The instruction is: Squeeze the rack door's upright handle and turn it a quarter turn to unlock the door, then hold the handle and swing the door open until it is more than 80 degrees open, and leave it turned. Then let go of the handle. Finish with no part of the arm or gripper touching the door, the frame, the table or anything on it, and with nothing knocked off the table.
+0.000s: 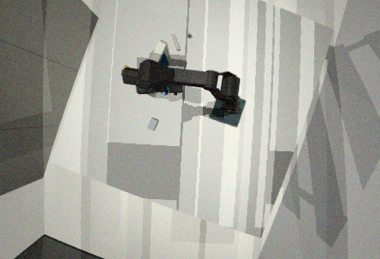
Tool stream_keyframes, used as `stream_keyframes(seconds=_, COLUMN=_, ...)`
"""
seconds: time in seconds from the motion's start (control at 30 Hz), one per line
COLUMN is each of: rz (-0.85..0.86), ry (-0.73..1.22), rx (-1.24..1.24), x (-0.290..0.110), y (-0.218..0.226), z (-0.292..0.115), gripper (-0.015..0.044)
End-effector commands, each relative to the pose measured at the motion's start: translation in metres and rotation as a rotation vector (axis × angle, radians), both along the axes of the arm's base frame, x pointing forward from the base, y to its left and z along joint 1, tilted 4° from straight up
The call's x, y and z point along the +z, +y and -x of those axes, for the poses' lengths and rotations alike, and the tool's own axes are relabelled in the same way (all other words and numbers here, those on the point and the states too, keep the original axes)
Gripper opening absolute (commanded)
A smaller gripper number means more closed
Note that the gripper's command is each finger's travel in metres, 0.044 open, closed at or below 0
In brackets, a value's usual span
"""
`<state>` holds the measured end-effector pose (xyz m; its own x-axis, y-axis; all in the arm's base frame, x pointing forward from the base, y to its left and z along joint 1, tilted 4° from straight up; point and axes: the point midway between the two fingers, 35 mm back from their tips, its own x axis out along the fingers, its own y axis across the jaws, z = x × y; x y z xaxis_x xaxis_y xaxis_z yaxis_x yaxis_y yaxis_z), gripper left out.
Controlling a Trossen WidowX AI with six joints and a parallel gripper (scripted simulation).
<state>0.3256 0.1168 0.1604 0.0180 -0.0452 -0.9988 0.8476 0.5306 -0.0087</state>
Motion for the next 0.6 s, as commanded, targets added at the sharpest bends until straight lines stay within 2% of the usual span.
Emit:
stream_keyframes(seconds=0.0, rz=-0.001, ry=-0.010, rx=-0.217, x=-0.0005, y=-0.0003, z=-0.0001, gripper=0.0282)
stream_keyframes(seconds=0.27, rz=-0.008, ry=-0.028, rx=-0.604, x=-0.0004, y=-0.0004, z=-0.0001, gripper=0.0282)
stream_keyframes(seconds=0.57, rz=-0.008, ry=-0.029, rx=-0.637, x=-0.0004, y=-0.0004, z=-0.0001, gripper=0.0282)
